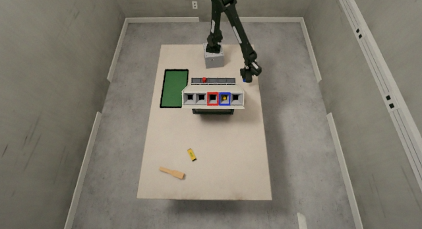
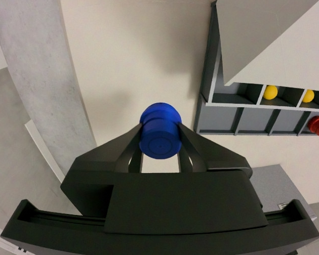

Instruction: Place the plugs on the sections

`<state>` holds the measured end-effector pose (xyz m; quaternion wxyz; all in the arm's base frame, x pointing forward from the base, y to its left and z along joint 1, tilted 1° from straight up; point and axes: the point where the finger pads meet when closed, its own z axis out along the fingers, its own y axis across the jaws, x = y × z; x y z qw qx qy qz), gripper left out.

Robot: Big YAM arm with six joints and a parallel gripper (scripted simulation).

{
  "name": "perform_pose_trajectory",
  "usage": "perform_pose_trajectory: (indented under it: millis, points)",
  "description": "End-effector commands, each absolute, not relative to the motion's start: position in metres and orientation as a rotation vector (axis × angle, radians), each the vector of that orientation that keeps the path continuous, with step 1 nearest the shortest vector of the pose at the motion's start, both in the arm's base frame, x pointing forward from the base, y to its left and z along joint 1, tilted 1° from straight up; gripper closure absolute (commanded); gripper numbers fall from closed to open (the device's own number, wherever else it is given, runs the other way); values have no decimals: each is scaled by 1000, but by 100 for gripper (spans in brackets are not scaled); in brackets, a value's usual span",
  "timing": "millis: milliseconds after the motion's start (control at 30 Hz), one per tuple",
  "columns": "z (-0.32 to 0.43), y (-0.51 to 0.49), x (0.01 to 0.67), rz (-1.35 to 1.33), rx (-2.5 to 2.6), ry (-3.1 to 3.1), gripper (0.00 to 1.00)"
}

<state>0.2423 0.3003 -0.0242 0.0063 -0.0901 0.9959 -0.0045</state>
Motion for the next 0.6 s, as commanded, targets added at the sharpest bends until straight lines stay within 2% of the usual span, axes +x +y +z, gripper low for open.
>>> perform_pose_trajectory:
  millis: [0,567]
  points:
    - [-15,315,252,10,-279,3100,100]
    - [-15,316,253,-10,-281,3112,100]
